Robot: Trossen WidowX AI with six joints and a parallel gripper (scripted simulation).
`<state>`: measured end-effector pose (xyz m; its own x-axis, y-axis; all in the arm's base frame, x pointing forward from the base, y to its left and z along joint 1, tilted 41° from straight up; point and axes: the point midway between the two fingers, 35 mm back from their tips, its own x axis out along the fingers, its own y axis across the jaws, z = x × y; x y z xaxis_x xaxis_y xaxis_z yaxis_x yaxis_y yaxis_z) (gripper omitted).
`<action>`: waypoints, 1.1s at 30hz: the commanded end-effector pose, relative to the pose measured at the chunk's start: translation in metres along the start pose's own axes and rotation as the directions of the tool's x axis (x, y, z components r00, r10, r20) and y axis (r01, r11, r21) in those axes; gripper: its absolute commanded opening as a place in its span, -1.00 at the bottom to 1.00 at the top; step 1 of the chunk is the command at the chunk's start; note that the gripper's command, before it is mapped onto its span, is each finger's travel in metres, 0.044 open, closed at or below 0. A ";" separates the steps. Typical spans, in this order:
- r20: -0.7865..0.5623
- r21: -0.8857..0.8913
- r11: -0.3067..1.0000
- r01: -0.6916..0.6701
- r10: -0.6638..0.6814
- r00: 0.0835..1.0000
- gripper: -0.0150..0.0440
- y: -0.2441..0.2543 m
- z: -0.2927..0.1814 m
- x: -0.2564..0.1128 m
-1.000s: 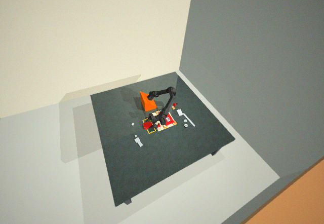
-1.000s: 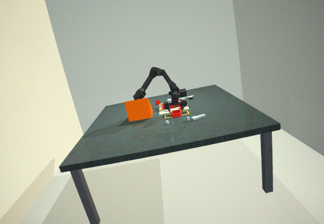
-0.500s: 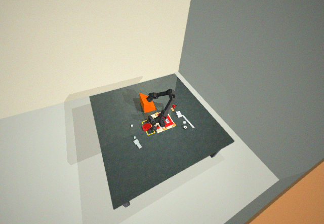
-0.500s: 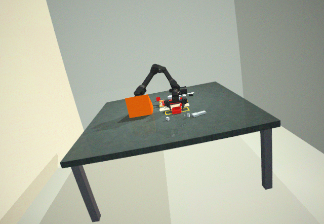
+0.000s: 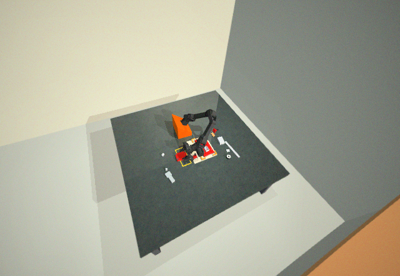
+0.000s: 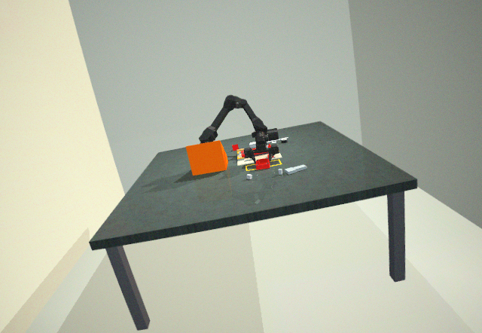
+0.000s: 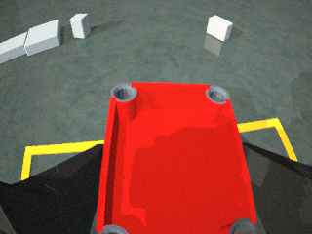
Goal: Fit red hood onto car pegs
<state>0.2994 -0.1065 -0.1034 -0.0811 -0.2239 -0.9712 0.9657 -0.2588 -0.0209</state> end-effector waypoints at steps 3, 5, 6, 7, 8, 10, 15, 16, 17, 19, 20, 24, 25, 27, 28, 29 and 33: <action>-0.001 -0.002 1.000 0.000 0.000 1.000 -0.09 0.001 0.011 -0.008; 0.000 -0.002 1.000 0.000 0.000 1.000 -0.27 0.002 0.019 -0.013; 0.000 -0.002 1.000 0.000 0.000 1.000 -0.36 0.002 0.023 -0.016; 0.000 -0.002 1.000 0.000 0.000 1.000 -0.45 0.002 0.027 -0.019; 0.000 -0.002 1.000 0.000 0.000 1.000 -0.49 0.002 0.031 -0.021; 0.001 -0.002 1.000 0.000 0.000 1.000 -0.49 0.002 0.038 -0.026; 0.003 -0.001 1.000 0.000 0.000 1.000 -0.49 0.001 0.056 -0.039; 0.003 -0.001 1.000 0.000 0.000 1.000 -0.49 0.000 0.058 -0.040; 0.003 -0.001 1.000 0.000 0.000 1.000 -0.49 0.000 0.059 -0.041; 0.003 -0.001 1.000 0.000 0.000 1.000 -0.49 0.000 0.060 -0.041; 0.003 -0.004 1.000 0.000 0.000 1.000 -0.49 0.000 0.060 -0.041; 0.003 -0.040 0.999 0.000 0.000 1.000 -0.49 0.001 0.059 -0.040; 0.003 -0.056 0.998 0.000 0.000 1.000 -0.49 0.001 0.059 -0.040; 0.003 -0.094 0.996 0.001 0.000 1.000 -0.49 0.001 0.059 -0.040; 0.003 -0.114 0.993 0.001 0.000 1.000 -0.49 0.001 0.059 -0.040; 0.003 -0.134 0.991 0.001 0.000 1.000 -0.49 0.001 0.059 -0.040; 0.003 -0.214 0.977 0.001 0.000 1.000 -0.49 0.001 0.058 -0.040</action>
<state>0.2893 -0.1523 -0.0506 -0.0795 -0.2236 -0.9714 0.9934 -0.0985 -0.0586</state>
